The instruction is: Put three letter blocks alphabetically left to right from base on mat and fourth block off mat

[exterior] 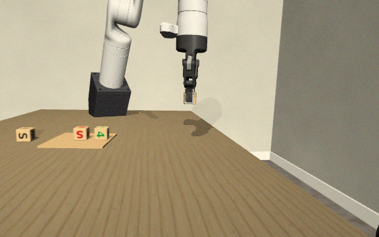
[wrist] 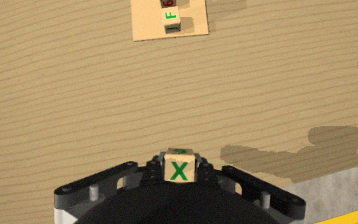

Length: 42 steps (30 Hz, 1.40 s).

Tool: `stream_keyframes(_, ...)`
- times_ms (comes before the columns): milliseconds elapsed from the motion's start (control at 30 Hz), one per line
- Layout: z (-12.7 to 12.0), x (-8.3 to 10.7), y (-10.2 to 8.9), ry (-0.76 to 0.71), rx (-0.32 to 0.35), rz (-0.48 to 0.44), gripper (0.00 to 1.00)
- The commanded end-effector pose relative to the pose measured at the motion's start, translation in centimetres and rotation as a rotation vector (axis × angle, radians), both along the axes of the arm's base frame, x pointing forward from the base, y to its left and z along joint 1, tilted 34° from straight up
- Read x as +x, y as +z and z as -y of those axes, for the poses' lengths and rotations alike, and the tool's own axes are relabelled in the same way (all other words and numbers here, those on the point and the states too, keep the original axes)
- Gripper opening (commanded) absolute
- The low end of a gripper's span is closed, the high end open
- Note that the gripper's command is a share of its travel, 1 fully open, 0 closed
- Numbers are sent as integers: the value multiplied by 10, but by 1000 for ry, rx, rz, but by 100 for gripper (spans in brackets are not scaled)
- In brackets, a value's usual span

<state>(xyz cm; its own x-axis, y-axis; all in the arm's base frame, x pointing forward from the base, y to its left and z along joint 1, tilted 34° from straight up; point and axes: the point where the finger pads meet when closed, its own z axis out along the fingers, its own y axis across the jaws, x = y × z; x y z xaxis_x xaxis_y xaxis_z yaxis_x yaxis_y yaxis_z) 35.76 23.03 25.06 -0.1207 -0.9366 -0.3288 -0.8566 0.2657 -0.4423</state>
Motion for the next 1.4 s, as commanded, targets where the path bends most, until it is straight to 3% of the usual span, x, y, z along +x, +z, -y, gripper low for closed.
stream_keyframes(0,2,0,0,3,-3,2,26)
stream_keyframes(1367,37,0,-11,182,-111,50,26)
